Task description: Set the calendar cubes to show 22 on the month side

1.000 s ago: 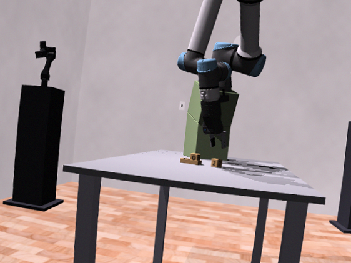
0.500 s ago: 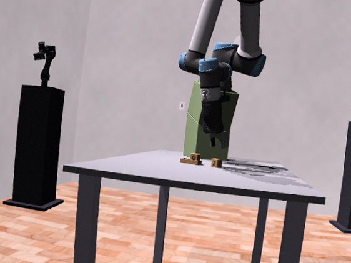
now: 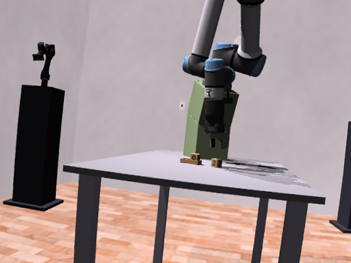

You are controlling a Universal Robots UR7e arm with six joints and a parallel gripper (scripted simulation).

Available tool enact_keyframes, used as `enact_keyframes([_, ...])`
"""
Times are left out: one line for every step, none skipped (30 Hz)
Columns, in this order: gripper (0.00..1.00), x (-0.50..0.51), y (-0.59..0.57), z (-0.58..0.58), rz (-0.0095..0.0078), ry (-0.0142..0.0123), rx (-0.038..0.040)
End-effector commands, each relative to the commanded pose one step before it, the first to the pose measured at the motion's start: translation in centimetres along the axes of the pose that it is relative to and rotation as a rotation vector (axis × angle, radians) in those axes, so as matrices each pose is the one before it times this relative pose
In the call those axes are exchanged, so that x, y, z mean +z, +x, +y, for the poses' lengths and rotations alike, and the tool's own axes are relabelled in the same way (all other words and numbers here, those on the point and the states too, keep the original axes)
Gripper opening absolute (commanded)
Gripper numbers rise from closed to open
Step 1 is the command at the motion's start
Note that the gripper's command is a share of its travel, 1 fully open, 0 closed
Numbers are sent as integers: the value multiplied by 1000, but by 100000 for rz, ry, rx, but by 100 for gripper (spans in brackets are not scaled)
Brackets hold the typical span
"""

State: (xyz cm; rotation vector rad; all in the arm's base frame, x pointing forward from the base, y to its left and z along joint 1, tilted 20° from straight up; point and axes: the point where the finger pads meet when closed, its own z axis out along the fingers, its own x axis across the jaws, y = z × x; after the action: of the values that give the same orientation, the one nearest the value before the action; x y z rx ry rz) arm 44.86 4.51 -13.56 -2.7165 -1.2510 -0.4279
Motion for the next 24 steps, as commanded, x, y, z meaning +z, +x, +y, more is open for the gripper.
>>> enact_keyframes([100,-49,27,-18,64,-4158,1])
enact_keyframes([100,-22,6,-15,28,-1152,18])
enact_keyframes([100,-28,7,-15,37,-1114,22])
enact_keyframes([100,-33,9,-14,44,-1065,25])
enact_keyframes([100,-37,9,-14,49,-1008,28])
enact_keyframes([100,-39,10,-13,53,-941,29])
enact_keyframes([100,-40,10,-12,54,-867,30])
enact_keyframes([100,-40,10,-10,54,-787,29])
enact_keyframes([100,-38,10,-9,52,-701,28])
enact_keyframes([100,-36,9,-8,49,-613,26])
enact_keyframes([100,-32,8,-7,44,-522,23])
enact_keyframes([100,-28,7,-5,38,-432,20])
enact_keyframes([100,-23,6,-4,31,-344,16])
enact_keyframes([100,-18,4,-3,24,-261,13])
enact_keyframes([100,-13,3,-2,17,-185,9])
enact_keyframes([100,0,0,0,0,0,0])
enact_keyframes([100,0,0,0,0,0,0])
enact_keyframes([100,-8,2,-1,11,-118,6])
enact_keyframes([100,-4,1,-1,6,-64,3])
enact_keyframes([100,-2,0,0,2,-25,1])
enact_keyframes([100,0,0,0,0,-4,0])
enact_keyframes([100,0,0,0,0,0,0])
enact_keyframes([100,0,0,0,0,0,0])
enact_keyframes([100,0,0,0,0,0,0])
